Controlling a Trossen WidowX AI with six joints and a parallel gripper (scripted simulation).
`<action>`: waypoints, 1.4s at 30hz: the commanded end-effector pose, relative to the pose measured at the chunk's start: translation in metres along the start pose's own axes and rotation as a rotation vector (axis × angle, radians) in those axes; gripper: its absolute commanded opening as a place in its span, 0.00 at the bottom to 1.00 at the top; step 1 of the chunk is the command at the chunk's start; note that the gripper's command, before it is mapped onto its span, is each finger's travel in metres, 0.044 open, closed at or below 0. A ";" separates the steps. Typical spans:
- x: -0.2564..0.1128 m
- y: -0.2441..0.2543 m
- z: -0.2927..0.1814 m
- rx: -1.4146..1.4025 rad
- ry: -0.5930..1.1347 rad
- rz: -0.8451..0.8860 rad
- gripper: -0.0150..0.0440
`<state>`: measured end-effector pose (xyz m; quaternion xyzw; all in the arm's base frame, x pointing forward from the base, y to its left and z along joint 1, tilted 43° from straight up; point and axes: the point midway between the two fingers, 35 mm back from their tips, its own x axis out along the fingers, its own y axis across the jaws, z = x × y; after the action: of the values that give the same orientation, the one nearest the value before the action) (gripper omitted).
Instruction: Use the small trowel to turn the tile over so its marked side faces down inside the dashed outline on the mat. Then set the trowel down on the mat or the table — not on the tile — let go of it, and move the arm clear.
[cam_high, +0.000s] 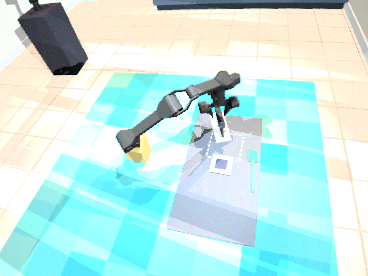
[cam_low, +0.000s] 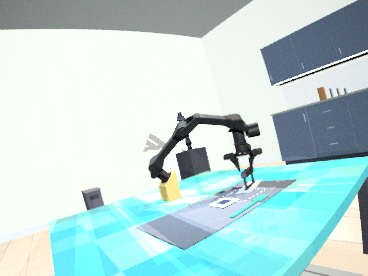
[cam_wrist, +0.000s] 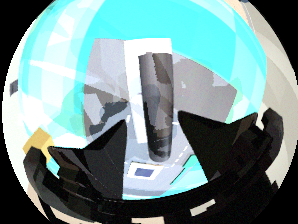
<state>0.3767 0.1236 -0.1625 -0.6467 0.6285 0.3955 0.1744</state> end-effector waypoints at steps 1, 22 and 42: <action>-0.031 -0.001 0.002 0.007 -0.010 -0.024 0.71; -0.035 -0.007 0.019 0.253 -0.042 -0.114 0.76; -0.025 -0.014 0.040 0.797 -0.172 -0.256 0.76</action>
<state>0.3787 0.1696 -0.1754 -0.5786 0.6355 0.1715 0.4816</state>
